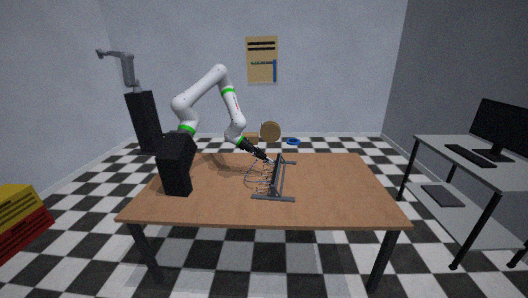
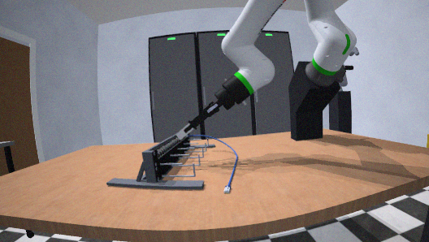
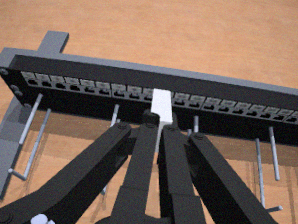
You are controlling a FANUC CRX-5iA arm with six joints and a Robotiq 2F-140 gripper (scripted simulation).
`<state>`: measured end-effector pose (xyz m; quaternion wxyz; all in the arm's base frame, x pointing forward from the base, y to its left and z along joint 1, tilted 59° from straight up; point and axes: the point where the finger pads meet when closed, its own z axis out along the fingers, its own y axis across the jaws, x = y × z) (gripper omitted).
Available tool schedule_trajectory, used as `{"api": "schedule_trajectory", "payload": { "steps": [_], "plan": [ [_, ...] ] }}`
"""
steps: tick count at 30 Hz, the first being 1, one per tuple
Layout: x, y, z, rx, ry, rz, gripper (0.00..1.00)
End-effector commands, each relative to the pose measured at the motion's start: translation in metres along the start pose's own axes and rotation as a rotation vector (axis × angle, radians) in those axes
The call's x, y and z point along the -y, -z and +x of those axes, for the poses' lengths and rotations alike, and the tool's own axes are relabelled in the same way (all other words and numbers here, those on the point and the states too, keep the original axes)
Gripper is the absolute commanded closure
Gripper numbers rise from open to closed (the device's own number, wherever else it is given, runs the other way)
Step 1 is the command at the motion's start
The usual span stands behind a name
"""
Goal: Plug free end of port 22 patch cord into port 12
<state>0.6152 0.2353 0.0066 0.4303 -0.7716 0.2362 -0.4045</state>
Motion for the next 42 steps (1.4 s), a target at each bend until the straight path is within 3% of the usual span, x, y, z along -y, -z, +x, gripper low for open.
{"api": "schedule_trajectory", "payload": {
  "steps": [1,17,25,36,40,42],
  "plan": [
    [0.000,0.000,0.000,0.000,0.000,0.000,1.00],
    [0.000,0.000,0.000,0.000,0.000,0.000,1.00],
    [0.000,0.020,0.000,0.000,0.000,0.000,1.00],
    [0.000,0.109,0.000,0.000,0.000,0.000,1.00],
    [0.000,0.130,0.000,0.000,0.000,0.000,1.00],
    [0.000,0.130,0.000,0.000,0.000,0.000,1.00]
  ]
}}
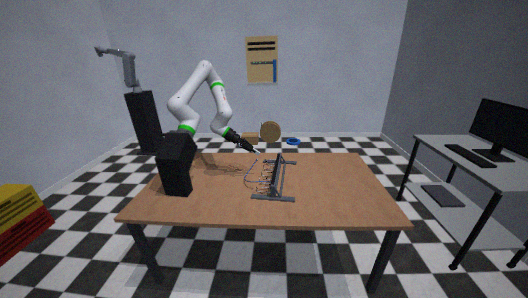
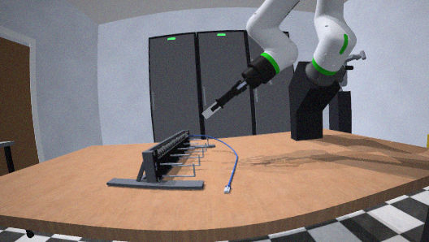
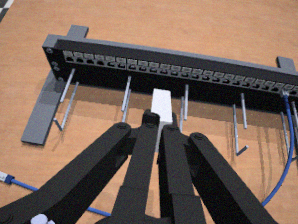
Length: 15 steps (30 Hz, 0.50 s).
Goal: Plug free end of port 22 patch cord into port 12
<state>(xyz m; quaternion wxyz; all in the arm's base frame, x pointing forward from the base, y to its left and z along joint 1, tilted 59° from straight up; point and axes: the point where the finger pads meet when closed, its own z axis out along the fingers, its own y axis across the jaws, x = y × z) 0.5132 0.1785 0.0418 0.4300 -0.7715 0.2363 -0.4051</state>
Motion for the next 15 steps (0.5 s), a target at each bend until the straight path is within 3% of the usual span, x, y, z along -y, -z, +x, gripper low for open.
{"api": "schedule_trajectory", "payload": {
  "steps": [1,15],
  "plan": [
    [0.0009,0.0116,0.0022,0.001,0.000,0.000,1.00],
    [-0.0065,0.0181,0.0022,0.001,0.000,0.000,1.00]
  ]
}}
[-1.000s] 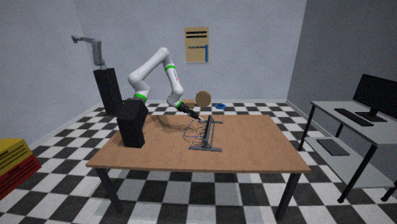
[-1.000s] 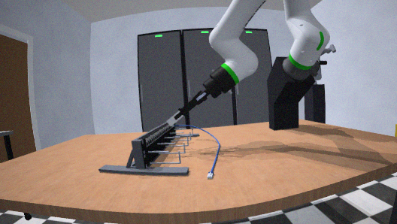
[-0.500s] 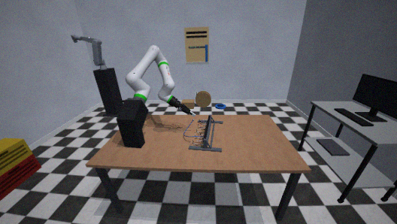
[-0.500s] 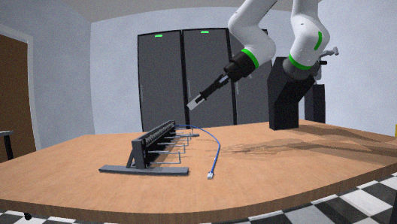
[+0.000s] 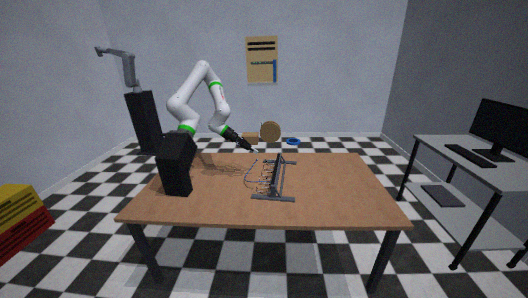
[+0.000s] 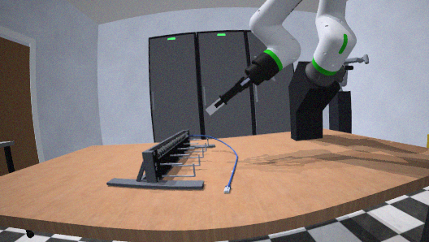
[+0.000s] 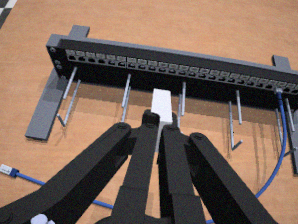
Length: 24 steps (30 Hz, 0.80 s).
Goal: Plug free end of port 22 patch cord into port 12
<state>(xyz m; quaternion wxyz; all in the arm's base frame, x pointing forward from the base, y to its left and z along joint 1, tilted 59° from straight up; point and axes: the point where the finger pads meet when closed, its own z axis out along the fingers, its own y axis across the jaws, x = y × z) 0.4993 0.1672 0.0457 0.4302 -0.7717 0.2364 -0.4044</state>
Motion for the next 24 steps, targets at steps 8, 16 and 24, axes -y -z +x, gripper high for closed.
{"api": "schedule_trajectory", "payload": {
  "steps": [8,16,24],
  "plan": [
    [-0.025,0.000,0.000,0.000,0.001,0.000,1.00],
    [-0.065,0.000,0.000,0.000,0.001,0.000,1.00],
    [-0.088,0.000,0.000,0.000,0.001,0.000,1.00]
  ]
}}
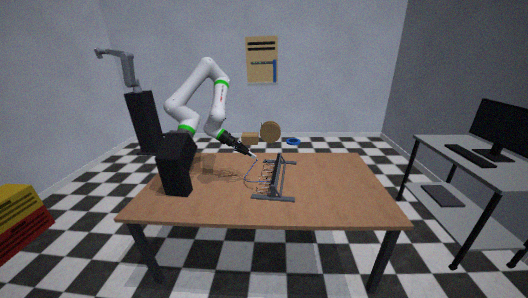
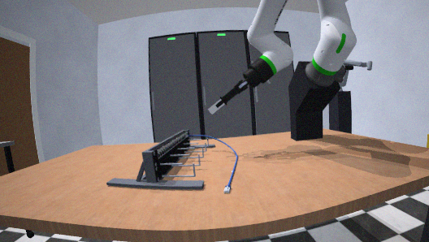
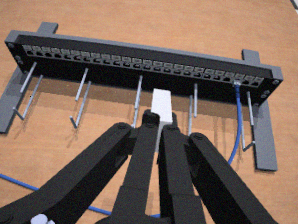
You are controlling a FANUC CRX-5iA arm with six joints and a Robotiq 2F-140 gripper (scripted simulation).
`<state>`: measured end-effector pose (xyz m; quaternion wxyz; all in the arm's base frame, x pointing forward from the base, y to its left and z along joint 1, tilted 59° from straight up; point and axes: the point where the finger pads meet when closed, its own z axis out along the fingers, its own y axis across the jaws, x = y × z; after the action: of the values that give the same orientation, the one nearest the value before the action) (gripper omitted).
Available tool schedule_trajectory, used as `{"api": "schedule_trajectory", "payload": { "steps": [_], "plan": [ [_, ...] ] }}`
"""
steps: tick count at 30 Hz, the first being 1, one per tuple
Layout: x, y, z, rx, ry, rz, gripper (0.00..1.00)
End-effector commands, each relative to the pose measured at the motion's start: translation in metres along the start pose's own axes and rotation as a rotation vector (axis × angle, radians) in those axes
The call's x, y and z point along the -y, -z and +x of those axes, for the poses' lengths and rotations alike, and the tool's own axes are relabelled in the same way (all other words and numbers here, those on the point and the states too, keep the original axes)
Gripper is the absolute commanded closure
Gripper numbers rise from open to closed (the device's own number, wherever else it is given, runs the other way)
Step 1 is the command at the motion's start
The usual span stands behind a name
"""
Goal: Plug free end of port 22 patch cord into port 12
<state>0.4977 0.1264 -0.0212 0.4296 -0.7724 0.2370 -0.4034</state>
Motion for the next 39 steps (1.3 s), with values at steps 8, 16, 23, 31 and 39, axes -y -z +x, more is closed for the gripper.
{"api": "schedule_trajectory", "payload": {
  "steps": [8,16,23,31,39],
  "plan": [
    [-0.018,0.000,0.000,-0.002,0.002,0.003,1.00],
    [-0.018,-0.007,0.000,-0.002,0.002,0.003,1.00],
    [-0.018,-0.046,0.000,-0.002,0.002,0.003,1.00],
    [-0.018,-0.097,0.000,-0.002,0.002,0.003,1.00],
    [-0.018,-0.139,0.001,-0.002,0.002,0.003,1.00]
  ]
}}
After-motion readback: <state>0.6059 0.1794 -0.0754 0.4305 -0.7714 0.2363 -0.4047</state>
